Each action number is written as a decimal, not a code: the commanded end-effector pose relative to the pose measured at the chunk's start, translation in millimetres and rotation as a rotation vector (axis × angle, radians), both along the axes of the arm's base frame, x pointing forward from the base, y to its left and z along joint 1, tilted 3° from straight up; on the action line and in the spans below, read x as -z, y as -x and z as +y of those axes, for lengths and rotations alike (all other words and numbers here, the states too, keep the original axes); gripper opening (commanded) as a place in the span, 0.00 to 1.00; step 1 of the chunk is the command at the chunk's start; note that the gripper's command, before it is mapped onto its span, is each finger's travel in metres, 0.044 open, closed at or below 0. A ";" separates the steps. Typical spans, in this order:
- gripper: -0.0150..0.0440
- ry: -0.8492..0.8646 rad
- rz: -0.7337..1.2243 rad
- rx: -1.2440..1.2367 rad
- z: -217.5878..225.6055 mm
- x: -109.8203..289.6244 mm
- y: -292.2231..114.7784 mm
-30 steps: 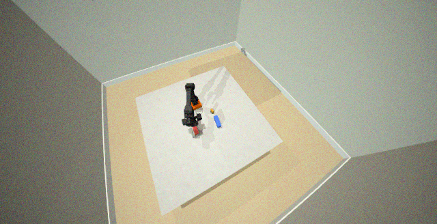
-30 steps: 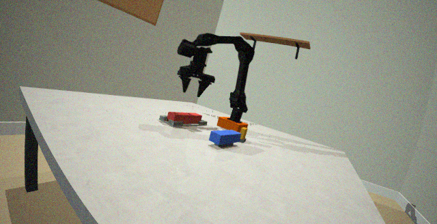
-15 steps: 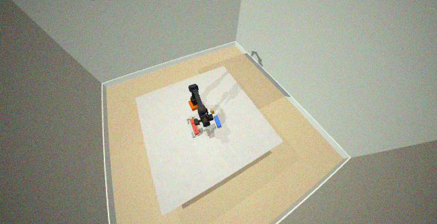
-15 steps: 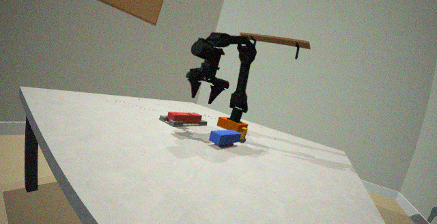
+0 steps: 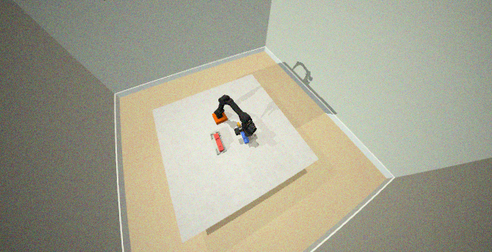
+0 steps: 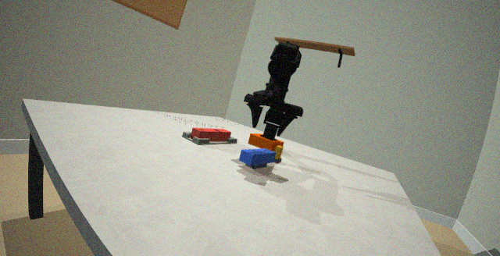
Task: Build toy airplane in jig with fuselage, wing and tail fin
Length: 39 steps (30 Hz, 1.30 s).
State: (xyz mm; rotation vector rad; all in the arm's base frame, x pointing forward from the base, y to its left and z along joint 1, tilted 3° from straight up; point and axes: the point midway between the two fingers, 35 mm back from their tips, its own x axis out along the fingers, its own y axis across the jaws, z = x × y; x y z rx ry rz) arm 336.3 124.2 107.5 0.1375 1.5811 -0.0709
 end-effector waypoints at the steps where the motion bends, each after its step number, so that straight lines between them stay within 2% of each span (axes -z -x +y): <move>1: 1.00 -0.004 -0.004 0.013 -0.1 6.1 -2.4; 4: 1.00 -0.004 -0.004 0.013 1.0 31.4 -1.9; 11: 1.00 -0.004 -0.004 0.013 1.8 47.1 -1.7; 39: 1.00 -0.004 -0.004 0.013 3.7 88.9 -1.4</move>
